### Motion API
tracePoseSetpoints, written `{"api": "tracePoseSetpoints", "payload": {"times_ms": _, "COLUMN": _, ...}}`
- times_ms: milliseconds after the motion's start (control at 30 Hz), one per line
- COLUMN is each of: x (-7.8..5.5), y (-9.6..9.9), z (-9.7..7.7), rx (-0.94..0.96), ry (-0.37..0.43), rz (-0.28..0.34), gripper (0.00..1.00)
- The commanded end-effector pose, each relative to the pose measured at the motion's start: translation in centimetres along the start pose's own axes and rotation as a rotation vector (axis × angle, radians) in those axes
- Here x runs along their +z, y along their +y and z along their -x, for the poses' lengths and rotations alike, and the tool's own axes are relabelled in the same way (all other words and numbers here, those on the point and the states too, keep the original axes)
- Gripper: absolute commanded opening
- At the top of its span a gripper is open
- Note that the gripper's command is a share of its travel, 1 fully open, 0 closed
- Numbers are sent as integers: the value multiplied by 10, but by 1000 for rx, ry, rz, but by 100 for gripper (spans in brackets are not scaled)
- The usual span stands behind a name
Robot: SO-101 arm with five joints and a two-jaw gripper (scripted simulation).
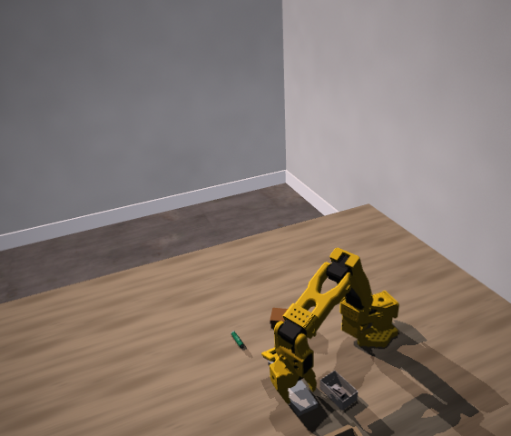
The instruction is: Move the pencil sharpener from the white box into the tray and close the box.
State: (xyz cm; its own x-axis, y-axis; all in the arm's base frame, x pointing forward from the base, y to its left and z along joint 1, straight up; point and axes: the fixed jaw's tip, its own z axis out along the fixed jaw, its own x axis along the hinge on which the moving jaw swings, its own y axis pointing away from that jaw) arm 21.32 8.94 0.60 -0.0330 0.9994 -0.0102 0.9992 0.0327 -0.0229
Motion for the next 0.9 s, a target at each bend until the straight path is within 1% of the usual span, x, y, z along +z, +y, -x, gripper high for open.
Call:
{"api": "tracePoseSetpoints", "payload": {"times_ms": 0, "x": -4, "y": 4, "z": 1, "rx": 2, "ry": 10, "rz": 23, "gripper": 30}}
{"api": "tracePoseSetpoints", "payload": {"times_ms": 400, "x": -6, "y": 4, "z": 1, "rx": 2, "ry": 10, "rz": 23, "gripper": 30}}
{"api": "tracePoseSetpoints", "payload": {"times_ms": 633, "x": -16, "y": 5, "z": 0, "rx": 2, "ry": 10, "rz": 23, "gripper": 30}}
{"api": "tracePoseSetpoints", "payload": {"times_ms": 700, "x": -16, "y": 5, "z": 0, "rx": 2, "ry": 10, "rz": 23, "gripper": 30}}
{"api": "tracePoseSetpoints", "payload": {"times_ms": 867, "x": -27, "y": 6, "z": 0, "rx": 2, "ry": 10, "rz": 23, "gripper": 30}}
